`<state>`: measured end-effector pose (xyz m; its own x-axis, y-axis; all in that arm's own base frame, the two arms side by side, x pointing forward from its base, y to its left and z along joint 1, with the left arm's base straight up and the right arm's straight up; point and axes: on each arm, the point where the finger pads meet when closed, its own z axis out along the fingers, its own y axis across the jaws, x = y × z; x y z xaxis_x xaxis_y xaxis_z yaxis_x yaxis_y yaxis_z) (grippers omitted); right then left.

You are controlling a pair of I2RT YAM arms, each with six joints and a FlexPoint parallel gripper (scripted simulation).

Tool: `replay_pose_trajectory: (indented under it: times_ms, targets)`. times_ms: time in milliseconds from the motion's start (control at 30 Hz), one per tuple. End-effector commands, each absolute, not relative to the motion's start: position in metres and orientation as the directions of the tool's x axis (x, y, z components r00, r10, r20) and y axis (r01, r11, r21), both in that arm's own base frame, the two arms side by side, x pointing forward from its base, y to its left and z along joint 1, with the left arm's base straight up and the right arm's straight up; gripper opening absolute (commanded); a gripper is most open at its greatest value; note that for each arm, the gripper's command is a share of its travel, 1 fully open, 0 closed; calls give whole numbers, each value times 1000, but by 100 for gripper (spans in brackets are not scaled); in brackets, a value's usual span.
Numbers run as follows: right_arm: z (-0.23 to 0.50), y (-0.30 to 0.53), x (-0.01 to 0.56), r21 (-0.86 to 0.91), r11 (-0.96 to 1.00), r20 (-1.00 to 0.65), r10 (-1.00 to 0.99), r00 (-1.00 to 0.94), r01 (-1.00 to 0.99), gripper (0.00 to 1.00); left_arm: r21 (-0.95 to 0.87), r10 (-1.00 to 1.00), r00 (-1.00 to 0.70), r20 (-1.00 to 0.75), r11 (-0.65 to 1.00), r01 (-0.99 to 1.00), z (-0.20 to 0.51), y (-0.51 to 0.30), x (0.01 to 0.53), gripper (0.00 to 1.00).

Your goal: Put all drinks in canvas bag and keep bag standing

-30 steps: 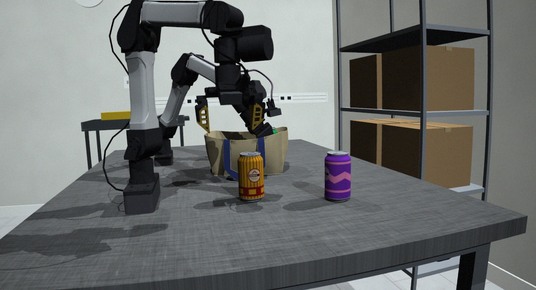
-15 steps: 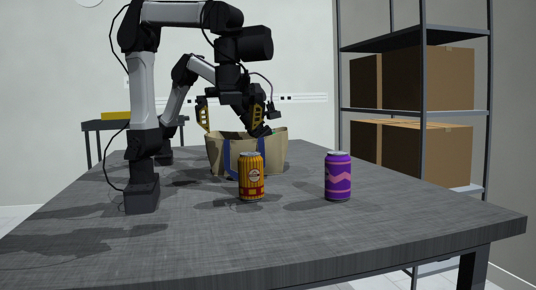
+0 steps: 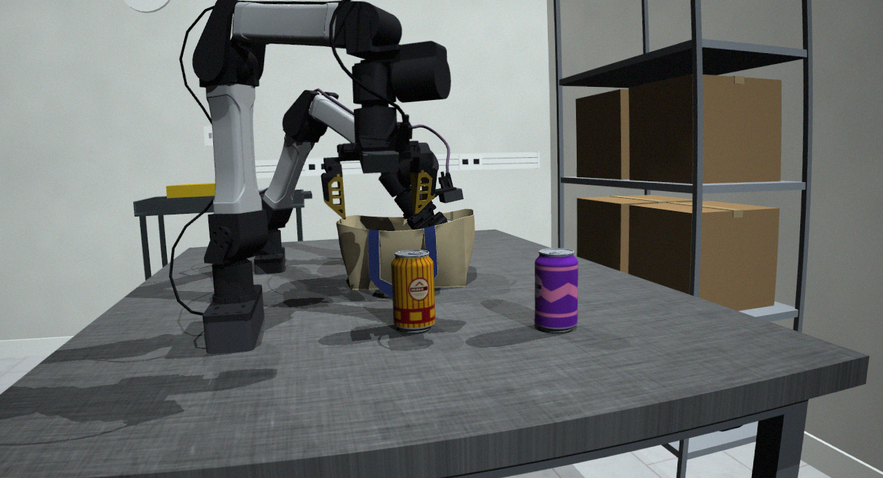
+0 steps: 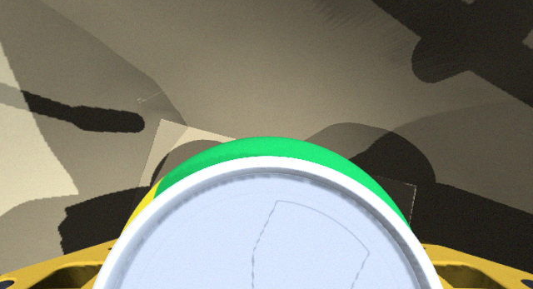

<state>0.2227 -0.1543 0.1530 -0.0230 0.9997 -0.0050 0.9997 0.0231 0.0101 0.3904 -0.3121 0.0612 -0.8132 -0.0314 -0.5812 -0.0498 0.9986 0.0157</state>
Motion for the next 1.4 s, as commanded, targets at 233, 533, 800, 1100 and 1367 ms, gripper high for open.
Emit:
replay_pose_trajectory:
  times_ms: [233,533,800,1100,1367]
  targets:
    - [169,-161,229,66,21,-58,998,-17,998,100,-27,-57,-768,-638,998,-51,69,-323,401,67]
    - [169,-161,229,66,21,-58,998,-17,998,100,-70,-91,-740,-667,996,-58,93,-325,412,84]
    - [169,-161,229,66,21,-58,998,-17,998,100,-72,-93,-739,-667,996,-59,93,-325,412,84]
    - [169,-161,229,66,21,-58,998,-17,998,100,-72,-93,-739,-667,996,-59,93,-325,412,86]
    - [169,-161,229,66,21,-58,998,-17,998,100,-73,-93,-739,-667,996,-60,93,-325,412,86]
